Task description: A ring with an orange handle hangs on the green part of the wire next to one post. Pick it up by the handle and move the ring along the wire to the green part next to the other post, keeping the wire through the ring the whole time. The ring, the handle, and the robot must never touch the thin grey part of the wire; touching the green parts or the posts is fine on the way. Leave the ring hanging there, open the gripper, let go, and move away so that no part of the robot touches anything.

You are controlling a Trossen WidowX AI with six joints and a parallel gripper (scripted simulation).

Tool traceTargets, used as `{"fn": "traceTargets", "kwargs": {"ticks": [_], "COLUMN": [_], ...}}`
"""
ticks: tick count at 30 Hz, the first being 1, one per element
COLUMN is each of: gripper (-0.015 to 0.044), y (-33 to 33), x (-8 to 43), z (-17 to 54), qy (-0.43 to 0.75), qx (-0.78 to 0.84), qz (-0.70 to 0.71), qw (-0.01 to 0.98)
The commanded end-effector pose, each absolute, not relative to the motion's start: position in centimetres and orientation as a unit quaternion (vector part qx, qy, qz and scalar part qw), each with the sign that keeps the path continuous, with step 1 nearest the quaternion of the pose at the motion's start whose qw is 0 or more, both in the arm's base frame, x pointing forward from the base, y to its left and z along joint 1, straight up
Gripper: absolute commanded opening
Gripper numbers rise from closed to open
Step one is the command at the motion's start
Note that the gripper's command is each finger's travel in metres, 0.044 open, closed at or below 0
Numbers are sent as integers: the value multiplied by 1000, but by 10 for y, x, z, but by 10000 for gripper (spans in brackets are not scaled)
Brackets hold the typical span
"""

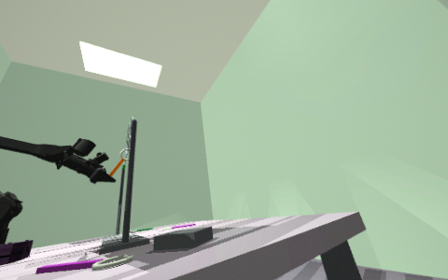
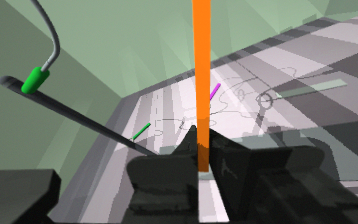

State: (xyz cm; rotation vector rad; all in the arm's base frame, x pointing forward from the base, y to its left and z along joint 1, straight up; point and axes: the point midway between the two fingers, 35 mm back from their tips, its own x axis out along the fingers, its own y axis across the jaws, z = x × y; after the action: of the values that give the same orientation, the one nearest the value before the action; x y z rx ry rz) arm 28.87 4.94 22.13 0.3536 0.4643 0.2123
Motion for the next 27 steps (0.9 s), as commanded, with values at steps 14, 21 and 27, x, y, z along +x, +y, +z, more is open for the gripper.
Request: {"fn": "traceTargets", "kwargs": {"ticks": [14,21,27], "gripper": [-150,-150,-150], "y": [102,120,133], "x": [288,287,287], "z": [251,270,289], "qy": [204,190,178], "qx": [359,436,499], "qz": [150,169,184], "qw": [898,863,828]}}
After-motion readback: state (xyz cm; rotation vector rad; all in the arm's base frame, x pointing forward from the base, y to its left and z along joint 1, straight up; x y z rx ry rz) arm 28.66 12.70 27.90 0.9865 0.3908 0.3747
